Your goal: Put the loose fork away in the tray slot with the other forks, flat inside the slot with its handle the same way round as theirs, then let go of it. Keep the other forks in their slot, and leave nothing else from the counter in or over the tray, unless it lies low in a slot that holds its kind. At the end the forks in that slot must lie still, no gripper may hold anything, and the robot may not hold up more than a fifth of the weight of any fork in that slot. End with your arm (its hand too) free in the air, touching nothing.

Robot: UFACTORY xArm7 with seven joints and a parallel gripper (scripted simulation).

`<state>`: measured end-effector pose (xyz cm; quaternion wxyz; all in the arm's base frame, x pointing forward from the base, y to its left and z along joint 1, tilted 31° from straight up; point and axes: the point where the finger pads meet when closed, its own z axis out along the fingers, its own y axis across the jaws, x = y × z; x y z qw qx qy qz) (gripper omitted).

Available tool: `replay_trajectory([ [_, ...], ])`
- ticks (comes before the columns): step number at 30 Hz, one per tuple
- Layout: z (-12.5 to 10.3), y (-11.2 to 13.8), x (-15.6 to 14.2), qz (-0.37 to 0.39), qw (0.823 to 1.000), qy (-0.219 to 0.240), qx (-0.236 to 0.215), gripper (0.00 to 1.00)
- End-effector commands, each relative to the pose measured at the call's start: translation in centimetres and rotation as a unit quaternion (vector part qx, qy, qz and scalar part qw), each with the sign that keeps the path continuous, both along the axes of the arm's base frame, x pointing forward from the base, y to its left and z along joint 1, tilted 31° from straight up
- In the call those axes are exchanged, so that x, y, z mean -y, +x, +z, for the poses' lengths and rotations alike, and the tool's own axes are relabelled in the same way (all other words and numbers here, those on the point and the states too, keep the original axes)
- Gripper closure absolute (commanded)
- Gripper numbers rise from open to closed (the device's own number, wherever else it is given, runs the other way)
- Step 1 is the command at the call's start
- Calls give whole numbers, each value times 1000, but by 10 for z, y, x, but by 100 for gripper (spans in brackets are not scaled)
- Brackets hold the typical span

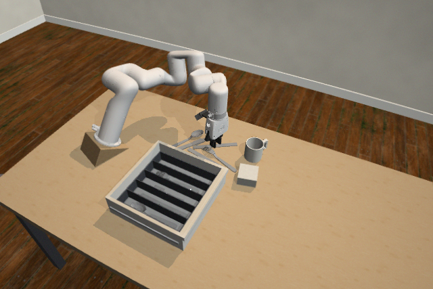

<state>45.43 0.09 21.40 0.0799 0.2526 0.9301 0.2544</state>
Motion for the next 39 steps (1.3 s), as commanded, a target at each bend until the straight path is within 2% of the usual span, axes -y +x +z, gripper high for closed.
replay_trajectory([
  [1, 1, 0, 1, -1, 1000, 0, 2, 72],
  [21, -1, 1, 0, -1, 1000, 0, 2, 72],
  [39, -16, 6, -8, -1, 1000, 0, 2, 72],
])
